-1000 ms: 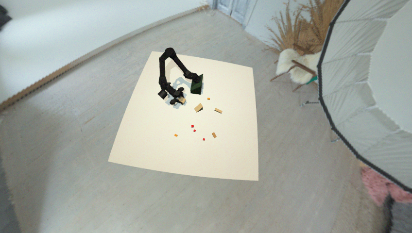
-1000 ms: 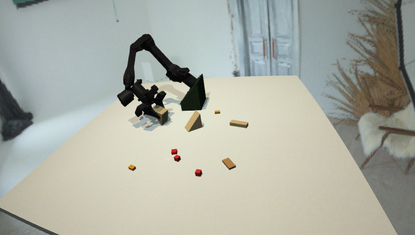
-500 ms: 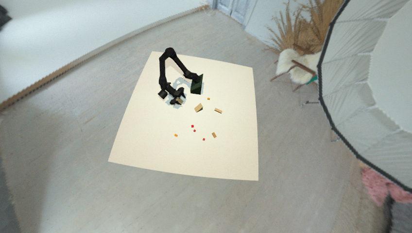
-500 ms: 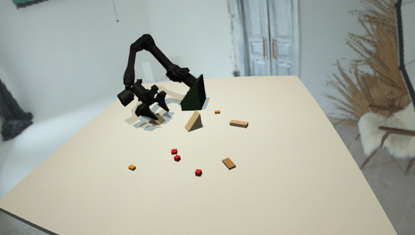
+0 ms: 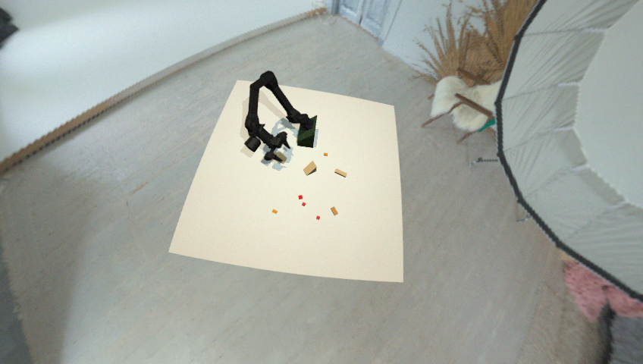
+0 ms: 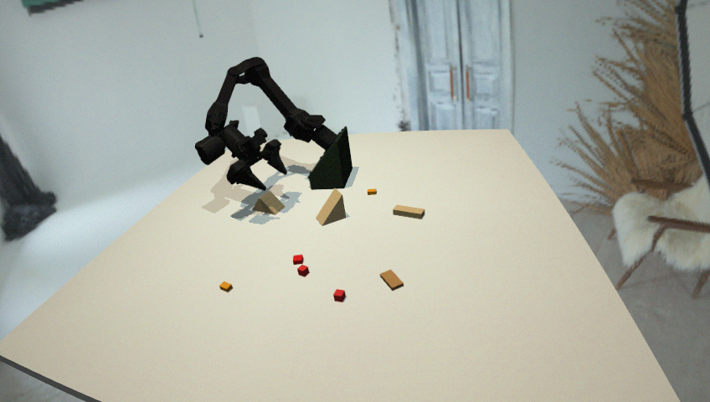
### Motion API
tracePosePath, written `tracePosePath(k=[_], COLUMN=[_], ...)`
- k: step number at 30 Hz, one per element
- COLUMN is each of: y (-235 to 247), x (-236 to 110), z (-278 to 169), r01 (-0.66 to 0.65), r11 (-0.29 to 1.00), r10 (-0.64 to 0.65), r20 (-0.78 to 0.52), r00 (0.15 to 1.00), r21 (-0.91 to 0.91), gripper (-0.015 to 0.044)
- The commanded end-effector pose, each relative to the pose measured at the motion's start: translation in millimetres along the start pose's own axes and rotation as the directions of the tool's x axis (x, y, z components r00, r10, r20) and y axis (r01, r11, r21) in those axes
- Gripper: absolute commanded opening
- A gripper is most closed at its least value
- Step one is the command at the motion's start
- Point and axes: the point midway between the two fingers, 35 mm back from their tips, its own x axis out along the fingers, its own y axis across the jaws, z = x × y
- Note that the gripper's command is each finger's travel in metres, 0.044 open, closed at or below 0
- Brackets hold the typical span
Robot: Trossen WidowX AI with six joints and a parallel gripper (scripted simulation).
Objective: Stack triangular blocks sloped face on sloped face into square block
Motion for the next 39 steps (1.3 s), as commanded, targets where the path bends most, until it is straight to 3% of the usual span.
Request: tracePosePath(k=[1, 8, 13, 17, 21, 26, 28, 39], y=[3.2, 3.3, 28.8, 38.7, 32.8, 8.6, 4.7, 4.7], x=[-35.0, -26.1, 4.6, 14.7, 17.7, 24.0, 25.8, 25.8], z=[31.5, 28.8, 20.2, 12.1, 9.9, 25.7, 29.8, 29.8], r01=[0.019, -0.019, -0.254, -0.264, -0.164, -0.015, 0.003, 0.003], r11=[1.0, 1.0, 0.943, 0.913, 0.949, 1.0, 0.999, 0.999], r10=[-0.019, 0.02, 0.312, 0.402, 0.315, 0.006, -0.047, -0.047], r20=[-0.002, -0.024, -0.302, -0.573, -0.815, -0.97, -0.974, -0.974], r00=[1.0, 1.0, 0.901, 0.714, 0.487, 0.245, 0.22, 0.22], r21=[-0.004, 0.013, 0.217, 0.311, 0.269, 0.003, -0.047, -0.047], gripper=[0.044, 0.044, 0.044, 0.044, 0.044, 0.044, 0.044, 0.044])
